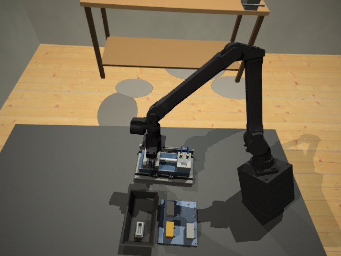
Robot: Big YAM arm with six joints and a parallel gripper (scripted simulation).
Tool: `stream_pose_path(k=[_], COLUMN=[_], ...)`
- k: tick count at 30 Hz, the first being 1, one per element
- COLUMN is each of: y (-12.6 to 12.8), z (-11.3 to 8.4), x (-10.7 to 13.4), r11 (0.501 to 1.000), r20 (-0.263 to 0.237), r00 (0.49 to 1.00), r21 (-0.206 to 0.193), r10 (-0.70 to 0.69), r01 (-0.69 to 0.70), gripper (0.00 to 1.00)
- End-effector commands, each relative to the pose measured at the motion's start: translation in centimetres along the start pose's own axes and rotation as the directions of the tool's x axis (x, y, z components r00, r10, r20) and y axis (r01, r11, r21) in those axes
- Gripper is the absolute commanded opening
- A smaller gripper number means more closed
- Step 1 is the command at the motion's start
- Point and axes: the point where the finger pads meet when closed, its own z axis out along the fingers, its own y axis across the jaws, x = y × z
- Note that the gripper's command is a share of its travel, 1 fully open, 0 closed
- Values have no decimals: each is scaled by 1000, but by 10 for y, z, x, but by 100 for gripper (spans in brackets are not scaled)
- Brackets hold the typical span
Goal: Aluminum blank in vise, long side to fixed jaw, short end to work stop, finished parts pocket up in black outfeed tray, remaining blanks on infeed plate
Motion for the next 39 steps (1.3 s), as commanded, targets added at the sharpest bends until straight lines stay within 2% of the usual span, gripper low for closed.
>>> stream_pose_path(k=[1,6,9,14,16,20,23,27,39], y=[-28,-34,-40,-44,-44,-40,-37,-35,-44], z=[-27,-18,-15,-13,-13,-13,-14,-14,-19], x=[3,-31,-69,-148,-148,-203,-228,-238,-221], r11=[998,999,999,1000,1000,999,999,999,999], r20=[1,7,11,11,11,7,4,2,6], r00=[1000,1000,1000,1000,1000,1000,1000,1000,1000], r21=[65,44,36,30,30,33,36,36,46], r10=[26,15,10,0,0,-7,-10,-11,26], r01=[-26,-15,-10,0,0,7,10,11,-26], gripper=[0,0,0,0,0,0,0,0,0])
